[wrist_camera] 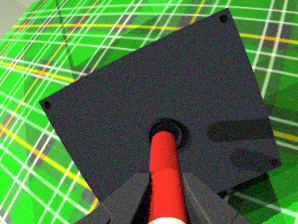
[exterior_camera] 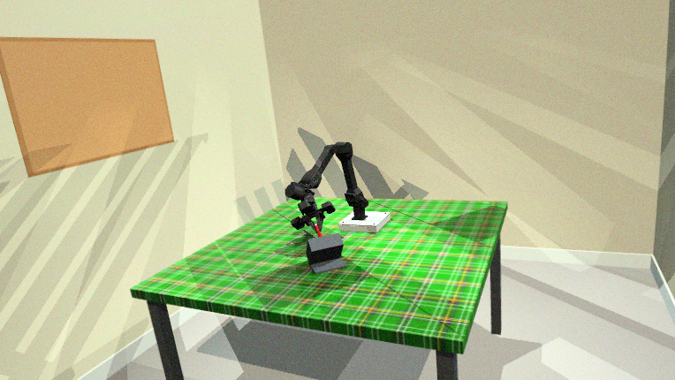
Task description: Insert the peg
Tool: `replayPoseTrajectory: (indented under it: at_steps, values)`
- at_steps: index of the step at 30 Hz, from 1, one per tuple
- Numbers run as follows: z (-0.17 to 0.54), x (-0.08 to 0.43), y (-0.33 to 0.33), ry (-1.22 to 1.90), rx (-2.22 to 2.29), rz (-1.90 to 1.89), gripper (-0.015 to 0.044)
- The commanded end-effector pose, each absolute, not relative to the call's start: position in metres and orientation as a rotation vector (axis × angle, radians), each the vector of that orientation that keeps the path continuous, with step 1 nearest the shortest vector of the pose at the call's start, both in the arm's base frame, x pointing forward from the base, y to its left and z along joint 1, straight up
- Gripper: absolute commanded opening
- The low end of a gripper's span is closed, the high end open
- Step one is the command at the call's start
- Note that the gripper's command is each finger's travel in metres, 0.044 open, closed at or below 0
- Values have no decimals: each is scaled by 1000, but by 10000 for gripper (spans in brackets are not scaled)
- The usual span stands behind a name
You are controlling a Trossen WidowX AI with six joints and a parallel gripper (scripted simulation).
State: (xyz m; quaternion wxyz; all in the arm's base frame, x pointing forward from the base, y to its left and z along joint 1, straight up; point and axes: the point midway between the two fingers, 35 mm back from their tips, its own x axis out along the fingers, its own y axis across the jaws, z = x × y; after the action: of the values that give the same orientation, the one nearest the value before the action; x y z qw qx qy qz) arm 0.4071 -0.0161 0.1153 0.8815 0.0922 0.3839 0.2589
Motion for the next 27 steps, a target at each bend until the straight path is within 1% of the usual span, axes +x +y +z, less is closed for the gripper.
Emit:
replayPoseTrajectory:
  at_steps: [1, 27]
  values:
    - [111, 410, -14, 801, 192, 535, 0]
    - [111, 411, -13, 799, 192, 539, 0]
